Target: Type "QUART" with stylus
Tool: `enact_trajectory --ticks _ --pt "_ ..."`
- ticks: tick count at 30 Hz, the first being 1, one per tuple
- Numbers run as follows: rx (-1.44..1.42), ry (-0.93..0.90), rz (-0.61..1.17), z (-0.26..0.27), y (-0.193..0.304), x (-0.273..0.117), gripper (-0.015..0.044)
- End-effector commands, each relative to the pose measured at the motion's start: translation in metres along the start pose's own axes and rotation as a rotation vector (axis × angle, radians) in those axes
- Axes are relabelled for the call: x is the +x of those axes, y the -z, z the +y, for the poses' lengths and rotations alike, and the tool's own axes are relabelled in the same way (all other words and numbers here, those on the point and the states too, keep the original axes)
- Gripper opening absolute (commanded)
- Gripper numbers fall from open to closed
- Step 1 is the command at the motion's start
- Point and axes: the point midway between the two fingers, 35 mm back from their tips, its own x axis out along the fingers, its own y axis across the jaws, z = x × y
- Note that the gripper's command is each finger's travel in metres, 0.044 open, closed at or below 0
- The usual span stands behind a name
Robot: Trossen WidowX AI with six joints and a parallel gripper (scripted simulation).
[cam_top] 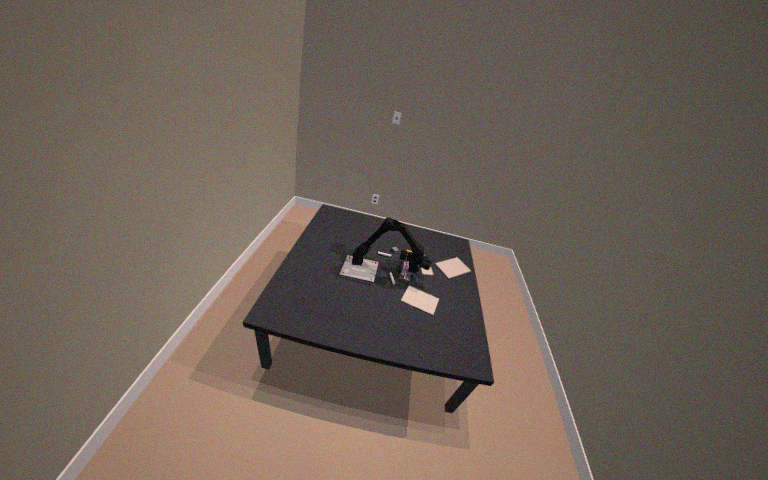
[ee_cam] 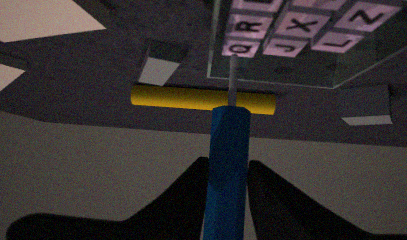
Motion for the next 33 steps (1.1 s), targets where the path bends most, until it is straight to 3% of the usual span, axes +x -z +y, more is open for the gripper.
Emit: enact_trajectory --ticks 1,20,33 --pt "0.005 -0.001 0.004 0.000 -0.002 0.002 0.0081" --pt "0.005 -0.001 0.004 0.000 -0.005 0.003 0.0081" --pt "0.004 -0.001 0.004 0.000 0.029 -0.016 0.0081"
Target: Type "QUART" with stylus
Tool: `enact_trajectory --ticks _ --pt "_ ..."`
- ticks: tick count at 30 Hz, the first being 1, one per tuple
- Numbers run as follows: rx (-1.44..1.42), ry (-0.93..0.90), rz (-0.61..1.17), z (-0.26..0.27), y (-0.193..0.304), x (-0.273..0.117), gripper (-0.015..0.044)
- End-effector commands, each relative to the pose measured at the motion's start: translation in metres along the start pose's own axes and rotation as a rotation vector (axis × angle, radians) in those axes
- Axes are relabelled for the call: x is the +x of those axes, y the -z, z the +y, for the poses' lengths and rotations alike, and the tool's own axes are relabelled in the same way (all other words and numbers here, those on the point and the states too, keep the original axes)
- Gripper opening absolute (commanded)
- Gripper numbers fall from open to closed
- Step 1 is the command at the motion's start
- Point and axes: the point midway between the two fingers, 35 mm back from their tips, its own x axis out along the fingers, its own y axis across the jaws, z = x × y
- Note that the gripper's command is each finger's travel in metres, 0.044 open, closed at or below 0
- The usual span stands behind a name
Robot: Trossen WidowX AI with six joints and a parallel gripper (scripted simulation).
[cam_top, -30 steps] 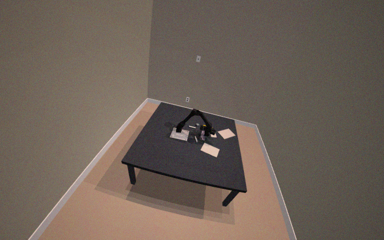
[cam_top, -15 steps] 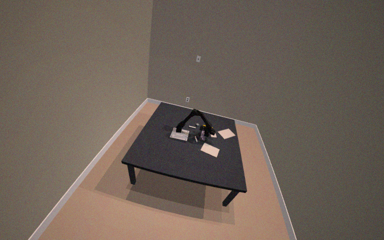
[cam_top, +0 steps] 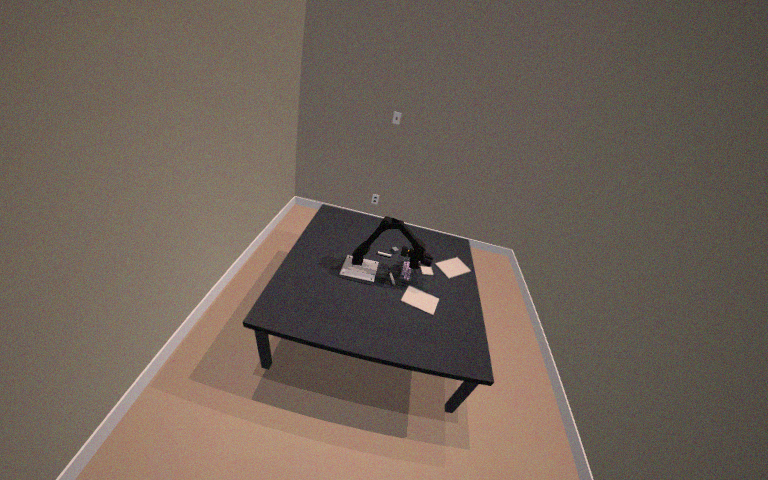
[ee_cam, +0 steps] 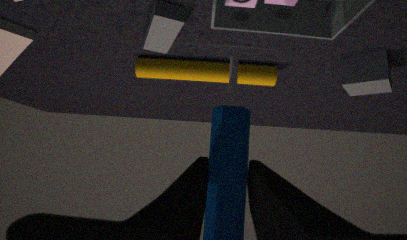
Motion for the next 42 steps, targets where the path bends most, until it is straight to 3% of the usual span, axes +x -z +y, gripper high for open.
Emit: enact_trajectory --ticks 1,14,25,42 --pt "0.002 -0.003 0.000 0.000 0.000 -0.001 0.0084" --pt "0.137 -0.234 -0.009 -0.012 -0.025 -0.066 0.0000" --pt "0.257 -0.438 -0.008 -0.034 -0.048 -0.115 0.0000" --pt "0.264 -0.451 -0.008 -0.035 -0.061 -0.110 0.0000"
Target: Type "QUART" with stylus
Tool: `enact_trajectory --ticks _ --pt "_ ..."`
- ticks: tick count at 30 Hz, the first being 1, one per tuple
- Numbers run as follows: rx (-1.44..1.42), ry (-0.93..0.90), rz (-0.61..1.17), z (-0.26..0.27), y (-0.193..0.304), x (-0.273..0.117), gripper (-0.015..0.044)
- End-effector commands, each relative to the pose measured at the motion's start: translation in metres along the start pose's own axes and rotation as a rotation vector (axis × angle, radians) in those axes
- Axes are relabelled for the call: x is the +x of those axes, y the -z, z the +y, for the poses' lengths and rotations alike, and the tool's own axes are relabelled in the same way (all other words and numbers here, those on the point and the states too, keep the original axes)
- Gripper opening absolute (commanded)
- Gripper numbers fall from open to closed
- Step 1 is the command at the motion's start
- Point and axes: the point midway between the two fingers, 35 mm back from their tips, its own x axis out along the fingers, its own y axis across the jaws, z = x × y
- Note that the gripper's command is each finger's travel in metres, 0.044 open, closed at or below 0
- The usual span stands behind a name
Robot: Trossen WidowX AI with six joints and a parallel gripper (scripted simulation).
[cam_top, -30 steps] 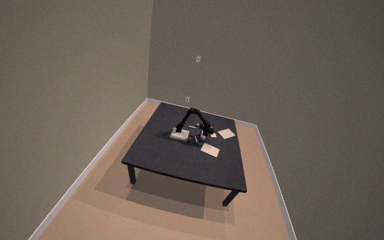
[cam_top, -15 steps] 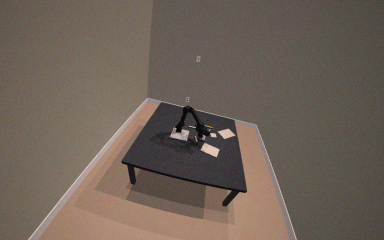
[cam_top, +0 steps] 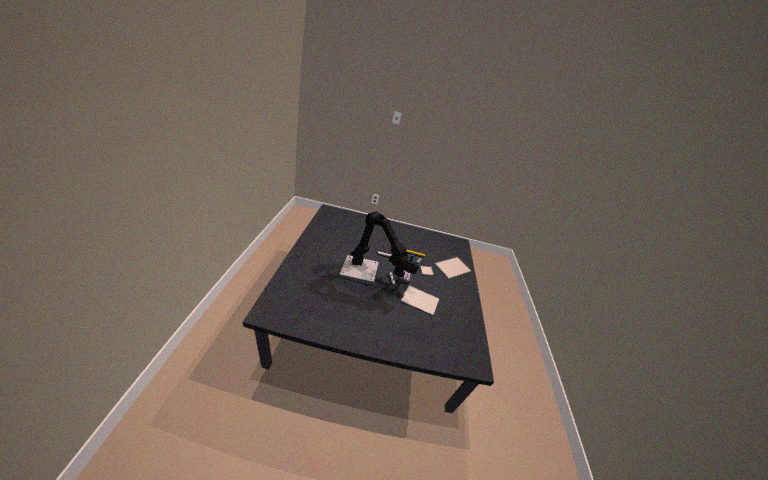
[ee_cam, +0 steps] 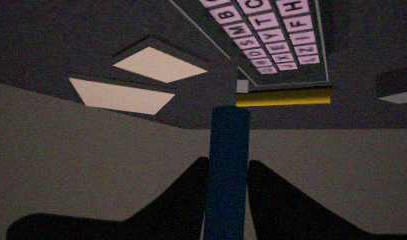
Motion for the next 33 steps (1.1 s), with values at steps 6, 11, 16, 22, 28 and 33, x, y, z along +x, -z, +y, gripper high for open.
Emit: enact_trajectory --ticks 6,11,16,22,28,33 --pt "0.006 0.000 -0.002 -0.001 -0.018 0.010 0.0000" --pt "0.006 0.000 -0.002 -0.001 -0.021 0.012 0.0000" --pt "0.006 0.000 -0.002 -0.001 -0.021 0.012 0.0000" --pt "0.006 0.000 -0.002 -0.001 -0.021 0.012 0.0000" --pt "0.006 0.000 -0.002 -0.001 -0.023 0.011 0.0081" --pt "0.006 0.000 -0.002 -0.001 -0.023 0.011 0.0081"
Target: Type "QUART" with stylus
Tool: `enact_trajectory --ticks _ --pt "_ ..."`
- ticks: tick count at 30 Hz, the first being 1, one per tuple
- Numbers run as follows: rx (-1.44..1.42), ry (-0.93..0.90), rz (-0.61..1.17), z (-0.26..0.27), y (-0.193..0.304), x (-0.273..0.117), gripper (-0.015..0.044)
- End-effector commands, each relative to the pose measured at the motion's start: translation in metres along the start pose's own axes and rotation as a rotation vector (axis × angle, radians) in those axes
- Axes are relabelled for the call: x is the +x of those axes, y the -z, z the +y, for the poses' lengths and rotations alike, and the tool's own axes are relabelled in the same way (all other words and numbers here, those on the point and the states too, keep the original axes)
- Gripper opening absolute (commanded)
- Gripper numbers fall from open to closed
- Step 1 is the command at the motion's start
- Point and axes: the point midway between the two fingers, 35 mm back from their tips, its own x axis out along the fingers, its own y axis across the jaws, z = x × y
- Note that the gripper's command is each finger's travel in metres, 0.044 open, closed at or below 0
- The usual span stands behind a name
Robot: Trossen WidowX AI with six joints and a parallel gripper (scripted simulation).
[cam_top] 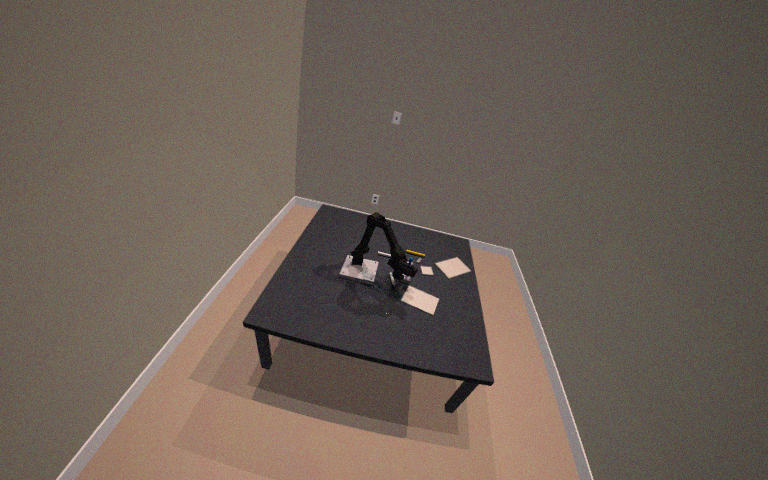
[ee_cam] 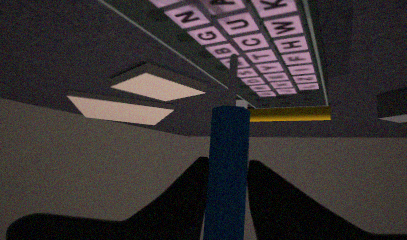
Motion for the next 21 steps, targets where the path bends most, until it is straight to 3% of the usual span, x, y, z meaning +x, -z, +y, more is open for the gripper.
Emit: enact_trajectory --ticks 1,21 --pt "-0.002 0.001 -0.001 -0.0004 -0.0005 0.0000 0.0081" --pt "-0.002 0.001 -0.001 -0.0017 -0.0086 0.0044 0.0081"
